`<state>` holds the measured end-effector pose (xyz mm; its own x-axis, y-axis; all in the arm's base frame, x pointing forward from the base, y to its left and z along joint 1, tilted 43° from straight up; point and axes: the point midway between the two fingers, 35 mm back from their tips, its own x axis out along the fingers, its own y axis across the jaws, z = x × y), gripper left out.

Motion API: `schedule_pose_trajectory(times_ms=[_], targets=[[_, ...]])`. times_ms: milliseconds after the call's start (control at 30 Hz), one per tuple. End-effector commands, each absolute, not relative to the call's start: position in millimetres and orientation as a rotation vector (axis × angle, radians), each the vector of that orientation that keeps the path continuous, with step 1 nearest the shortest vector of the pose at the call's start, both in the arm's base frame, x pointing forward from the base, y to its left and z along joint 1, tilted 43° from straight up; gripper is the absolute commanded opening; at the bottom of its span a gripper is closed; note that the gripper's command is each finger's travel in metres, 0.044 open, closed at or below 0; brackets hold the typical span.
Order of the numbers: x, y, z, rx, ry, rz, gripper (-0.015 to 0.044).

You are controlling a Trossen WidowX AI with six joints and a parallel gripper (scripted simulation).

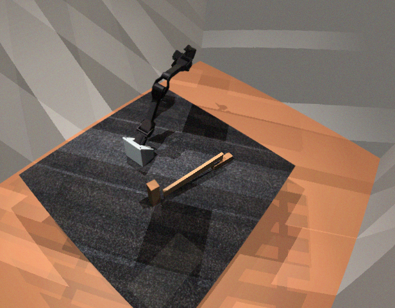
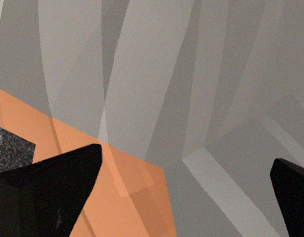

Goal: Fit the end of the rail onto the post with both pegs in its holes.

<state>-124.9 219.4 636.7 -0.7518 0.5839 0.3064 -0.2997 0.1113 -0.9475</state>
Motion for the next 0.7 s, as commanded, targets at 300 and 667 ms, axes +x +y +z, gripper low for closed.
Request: schedule_pose_trajectory(times_ms=[300,667], targets=[[7,356,541,-0.757,-1.24,1.656,0.044],[160,384,443,-0.999,-0.797,1.569,0.044]])
